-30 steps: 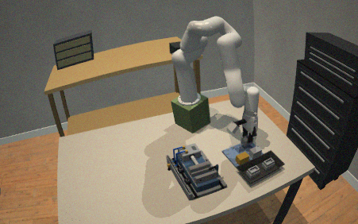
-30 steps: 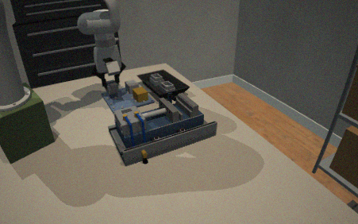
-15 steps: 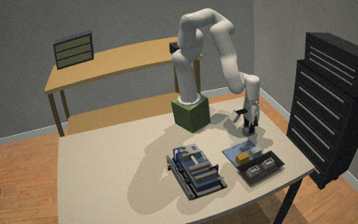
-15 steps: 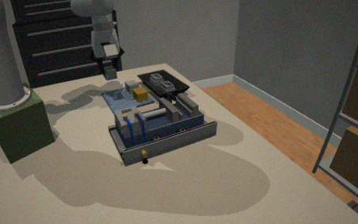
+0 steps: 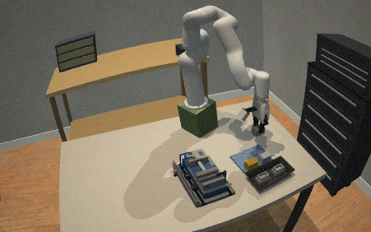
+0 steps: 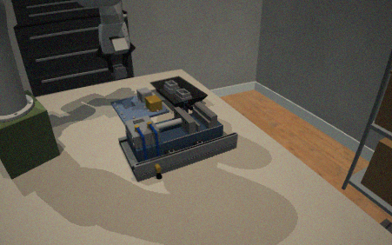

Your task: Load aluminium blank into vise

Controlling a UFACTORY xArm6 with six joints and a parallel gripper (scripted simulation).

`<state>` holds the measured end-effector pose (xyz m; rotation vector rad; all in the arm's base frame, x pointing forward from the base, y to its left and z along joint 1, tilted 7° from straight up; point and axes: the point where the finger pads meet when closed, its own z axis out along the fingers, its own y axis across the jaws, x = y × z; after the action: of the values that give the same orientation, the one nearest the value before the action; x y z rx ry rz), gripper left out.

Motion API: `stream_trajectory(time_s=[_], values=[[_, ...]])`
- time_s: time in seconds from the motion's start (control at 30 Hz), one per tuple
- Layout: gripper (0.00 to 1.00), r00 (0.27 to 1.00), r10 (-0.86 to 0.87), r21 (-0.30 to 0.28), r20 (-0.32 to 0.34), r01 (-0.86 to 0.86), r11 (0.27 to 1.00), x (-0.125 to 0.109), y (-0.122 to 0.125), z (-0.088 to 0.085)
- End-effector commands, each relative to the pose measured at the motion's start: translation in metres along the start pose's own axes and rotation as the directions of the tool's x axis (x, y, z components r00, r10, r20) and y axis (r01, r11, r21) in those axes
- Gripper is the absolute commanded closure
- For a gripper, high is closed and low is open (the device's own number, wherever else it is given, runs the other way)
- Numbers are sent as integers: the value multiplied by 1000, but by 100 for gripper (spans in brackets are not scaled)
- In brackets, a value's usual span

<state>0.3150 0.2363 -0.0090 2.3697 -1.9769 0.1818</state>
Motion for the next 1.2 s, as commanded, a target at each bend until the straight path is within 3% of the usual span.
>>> stream_trajectory(time_s=[0.0, 0.07, 0.13, 0.43, 0.5, 0.53, 0.63, 1.0, 1.07, 1.1, 1.17], values=[[100, 1000, 0, 4, 2, 0, 1000, 0, -2, -2], [100, 1000, 2, 3, 3, -2, 1000, 6, -9, -2], [100, 1000, 6, 2, 5, -6, 1000, 29, -29, -2], [100, 1000, 17, 1, 8, -17, 1000, 102, -78, -2], [100, 1000, 17, 1, 8, -17, 1000, 102, -78, -2], [100, 1000, 21, 0, 9, -21, 1000, 129, -91, -2], [100, 1000, 23, 1, 9, -23, 1000, 149, -99, -1], [100, 999, 36, 2, 7, -36, 999, 259, -124, -1], [100, 999, 36, 2, 7, -36, 999, 259, -124, -1], [100, 999, 39, 3, 6, -39, 999, 287, -126, -1], [100, 999, 40, 3, 5, -40, 999, 302, -126, -1]])
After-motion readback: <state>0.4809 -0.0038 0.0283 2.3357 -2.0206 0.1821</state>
